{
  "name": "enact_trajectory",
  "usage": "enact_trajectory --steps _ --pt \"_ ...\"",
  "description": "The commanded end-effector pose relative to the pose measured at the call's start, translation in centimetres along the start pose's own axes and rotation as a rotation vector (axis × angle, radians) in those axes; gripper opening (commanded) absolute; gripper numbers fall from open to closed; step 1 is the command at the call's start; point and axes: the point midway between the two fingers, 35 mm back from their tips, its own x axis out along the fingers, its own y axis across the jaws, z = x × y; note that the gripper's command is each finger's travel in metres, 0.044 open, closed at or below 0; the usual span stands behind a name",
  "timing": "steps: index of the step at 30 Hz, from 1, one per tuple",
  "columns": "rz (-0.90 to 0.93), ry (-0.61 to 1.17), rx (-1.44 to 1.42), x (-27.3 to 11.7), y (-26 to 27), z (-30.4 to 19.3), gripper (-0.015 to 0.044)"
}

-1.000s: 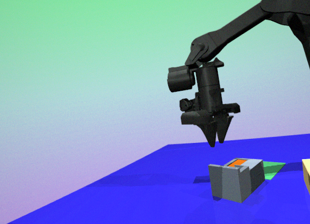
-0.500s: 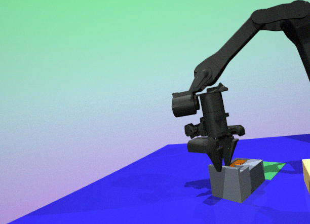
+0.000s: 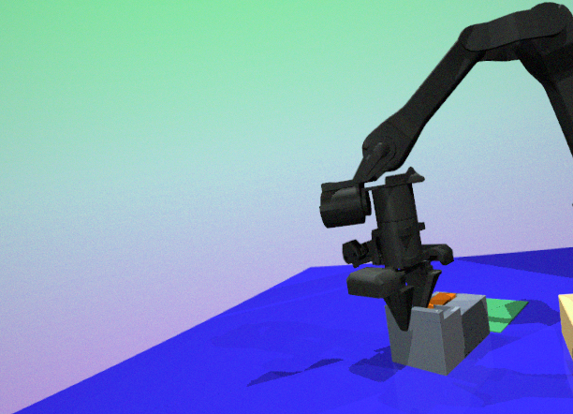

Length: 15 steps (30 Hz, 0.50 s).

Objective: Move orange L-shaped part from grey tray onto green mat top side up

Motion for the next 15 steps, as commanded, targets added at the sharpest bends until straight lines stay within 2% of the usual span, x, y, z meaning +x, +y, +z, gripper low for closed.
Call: enact_trajectory --steps 1,15 --pt "0.001 0.007 -0.006 0.9 0.0 -0.2 0.018" --pt "0.001 0.007 -0.006 2.6 -0.1 -0.2 0.018"
